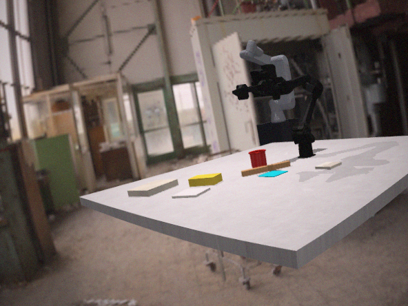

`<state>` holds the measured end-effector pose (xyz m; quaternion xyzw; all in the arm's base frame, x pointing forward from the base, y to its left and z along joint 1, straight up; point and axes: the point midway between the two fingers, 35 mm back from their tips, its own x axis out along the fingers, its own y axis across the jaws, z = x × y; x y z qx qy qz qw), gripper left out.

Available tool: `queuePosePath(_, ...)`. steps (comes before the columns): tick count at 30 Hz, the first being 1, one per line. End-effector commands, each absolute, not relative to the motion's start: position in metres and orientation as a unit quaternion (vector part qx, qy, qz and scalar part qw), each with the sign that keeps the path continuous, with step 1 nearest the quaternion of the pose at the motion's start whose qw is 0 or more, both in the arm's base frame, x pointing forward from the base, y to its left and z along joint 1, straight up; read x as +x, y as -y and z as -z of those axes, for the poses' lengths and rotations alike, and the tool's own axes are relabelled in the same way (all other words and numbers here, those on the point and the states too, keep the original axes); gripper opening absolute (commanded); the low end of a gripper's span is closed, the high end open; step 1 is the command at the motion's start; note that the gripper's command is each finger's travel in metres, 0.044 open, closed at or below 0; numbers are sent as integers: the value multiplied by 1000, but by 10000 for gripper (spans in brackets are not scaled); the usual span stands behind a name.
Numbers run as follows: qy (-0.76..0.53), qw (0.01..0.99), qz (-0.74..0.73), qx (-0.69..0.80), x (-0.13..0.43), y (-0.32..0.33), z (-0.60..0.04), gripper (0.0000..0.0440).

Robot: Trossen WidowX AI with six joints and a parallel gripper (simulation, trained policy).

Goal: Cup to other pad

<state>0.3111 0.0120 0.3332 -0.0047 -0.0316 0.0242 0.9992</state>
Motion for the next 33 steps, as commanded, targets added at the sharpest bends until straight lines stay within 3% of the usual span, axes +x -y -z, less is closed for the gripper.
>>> queuePosePath(1, 28, 999, -23, -2, 311, -12, -332, 374)
queuePosePath(12, -38, 998, -19, 37, 308, -16, -312, 96)
queuePosePath(33, -208, 971, -35, 111, 304, -43, -282, 86)
